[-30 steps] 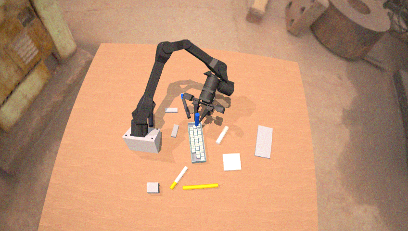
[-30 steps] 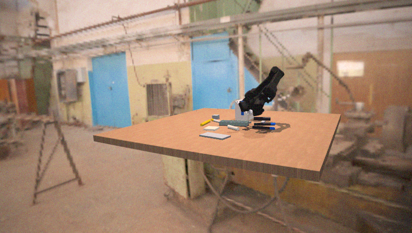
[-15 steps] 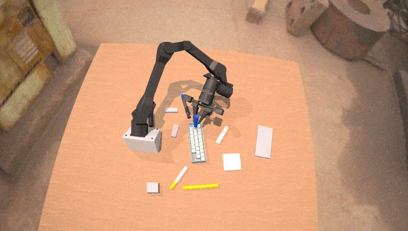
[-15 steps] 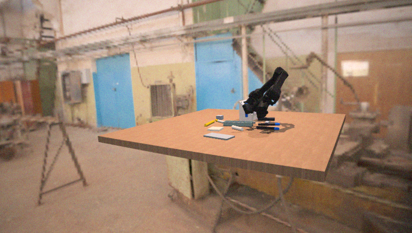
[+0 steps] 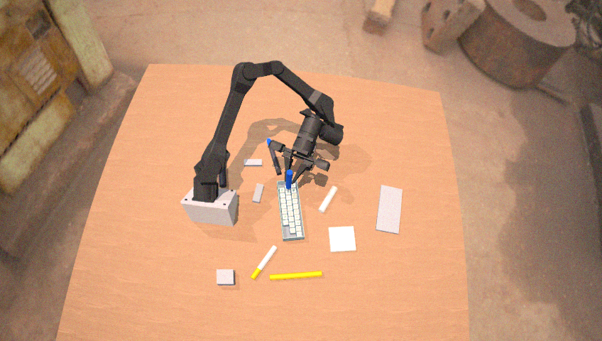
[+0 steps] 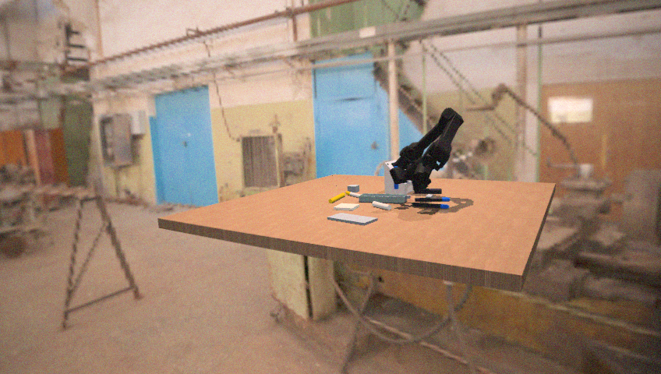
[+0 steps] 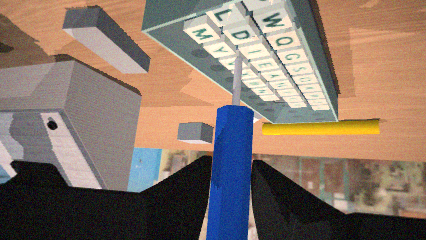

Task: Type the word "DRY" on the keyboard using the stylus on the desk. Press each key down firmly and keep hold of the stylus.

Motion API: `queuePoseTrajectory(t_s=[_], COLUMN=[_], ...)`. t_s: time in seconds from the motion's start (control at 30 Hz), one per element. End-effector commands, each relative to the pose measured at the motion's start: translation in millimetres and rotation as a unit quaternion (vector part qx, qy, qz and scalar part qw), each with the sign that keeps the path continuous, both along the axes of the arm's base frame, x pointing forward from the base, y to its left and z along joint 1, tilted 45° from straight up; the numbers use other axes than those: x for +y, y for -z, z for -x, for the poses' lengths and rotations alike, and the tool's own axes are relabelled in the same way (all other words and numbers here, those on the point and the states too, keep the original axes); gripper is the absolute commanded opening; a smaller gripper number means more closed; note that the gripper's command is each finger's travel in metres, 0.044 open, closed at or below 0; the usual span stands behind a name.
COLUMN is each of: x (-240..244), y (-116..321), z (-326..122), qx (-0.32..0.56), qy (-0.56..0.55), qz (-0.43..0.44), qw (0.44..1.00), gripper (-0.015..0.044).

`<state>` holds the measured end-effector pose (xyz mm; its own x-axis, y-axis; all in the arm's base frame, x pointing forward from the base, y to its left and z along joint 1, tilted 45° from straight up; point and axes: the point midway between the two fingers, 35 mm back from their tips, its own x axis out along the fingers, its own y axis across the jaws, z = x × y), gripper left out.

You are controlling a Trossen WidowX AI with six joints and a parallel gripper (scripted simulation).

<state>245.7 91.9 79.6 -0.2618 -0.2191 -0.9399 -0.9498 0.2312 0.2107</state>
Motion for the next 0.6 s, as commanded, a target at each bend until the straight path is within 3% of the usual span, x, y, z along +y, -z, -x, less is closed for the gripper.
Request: queuePoseTrajectory(t_s=[0.0,0.57], x=[2.3,5.8], y=[2.1,5.6], z=[0.7,0.6], qx=[0.001,0.001], qy=[0.001,0.001], qz=[-0.002,-0.002], qw=[1.0,1.0], gripper=[0.0081,0.0081])
